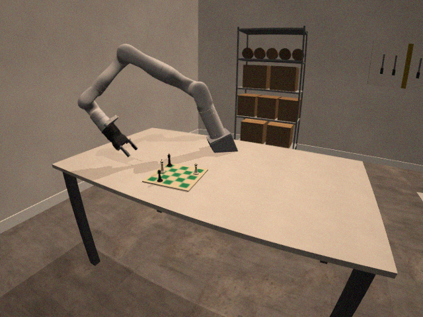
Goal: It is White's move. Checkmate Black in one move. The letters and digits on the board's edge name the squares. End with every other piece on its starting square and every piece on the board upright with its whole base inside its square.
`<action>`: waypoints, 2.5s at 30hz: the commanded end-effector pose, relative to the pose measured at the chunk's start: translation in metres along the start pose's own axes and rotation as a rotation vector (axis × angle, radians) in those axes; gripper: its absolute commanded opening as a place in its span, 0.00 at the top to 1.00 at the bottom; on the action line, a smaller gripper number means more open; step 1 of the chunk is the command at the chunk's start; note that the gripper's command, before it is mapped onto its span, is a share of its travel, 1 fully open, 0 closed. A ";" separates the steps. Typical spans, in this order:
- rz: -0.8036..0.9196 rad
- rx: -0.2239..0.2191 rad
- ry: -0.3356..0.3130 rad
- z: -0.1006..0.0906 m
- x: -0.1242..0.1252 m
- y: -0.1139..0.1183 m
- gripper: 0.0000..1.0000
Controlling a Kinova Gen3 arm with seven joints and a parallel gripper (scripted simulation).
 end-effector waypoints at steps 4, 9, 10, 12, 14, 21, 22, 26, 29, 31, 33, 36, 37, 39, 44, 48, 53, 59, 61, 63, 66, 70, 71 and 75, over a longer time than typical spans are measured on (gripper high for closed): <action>-0.012 -0.017 0.011 0.001 -0.001 0.002 0.00; -0.034 -0.037 0.025 0.003 -0.001 0.006 0.00; -0.034 -0.037 0.025 0.003 -0.001 0.006 0.00; -0.034 -0.037 0.025 0.003 -0.001 0.006 0.00; -0.055 -0.056 0.039 0.005 -0.001 0.010 0.00; -0.074 -0.074 0.052 0.007 0.000 0.013 0.00; -0.074 -0.074 0.052 0.007 0.000 0.013 0.00; -0.092 -0.091 0.064 0.009 0.000 0.016 0.00; -0.092 -0.091 0.064 0.009 0.000 0.016 0.00; -0.108 -0.107 0.074 0.010 0.000 0.019 0.00; -0.108 -0.107 0.074 0.010 0.000 0.019 0.00; -0.124 -0.121 0.084 0.012 0.000 0.022 0.00; -0.124 -0.121 0.084 0.012 0.000 0.022 0.00; -0.124 -0.121 0.084 0.012 0.000 0.022 0.00; -0.138 -0.134 0.093 0.013 0.000 0.025 0.00; -0.151 -0.145 0.102 0.014 0.000 0.027 0.00; -0.162 -0.156 0.109 0.016 0.001 0.029 0.00; -0.162 -0.156 0.109 0.016 0.001 0.029 0.00; -0.172 -0.165 0.116 0.017 0.001 0.031 0.00; -0.172 -0.165 0.116 0.017 0.001 0.031 0.00; -0.180 -0.173 0.121 0.017 0.001 0.033 0.00; -0.188 -0.180 0.126 0.018 0.001 0.034 0.00; -0.188 -0.180 0.126 0.018 0.001 0.034 0.00; -0.194 -0.186 0.129 0.019 0.001 0.035 0.00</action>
Point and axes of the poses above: the point where the finger pads meet when closed, its own z axis out along the fingers, its own y axis across the jaws, x = y × z, the point moved 3 cm from there along -z, back along the fingers, and after that the axes turned 11 degrees about -z, right-handed, at the moved point
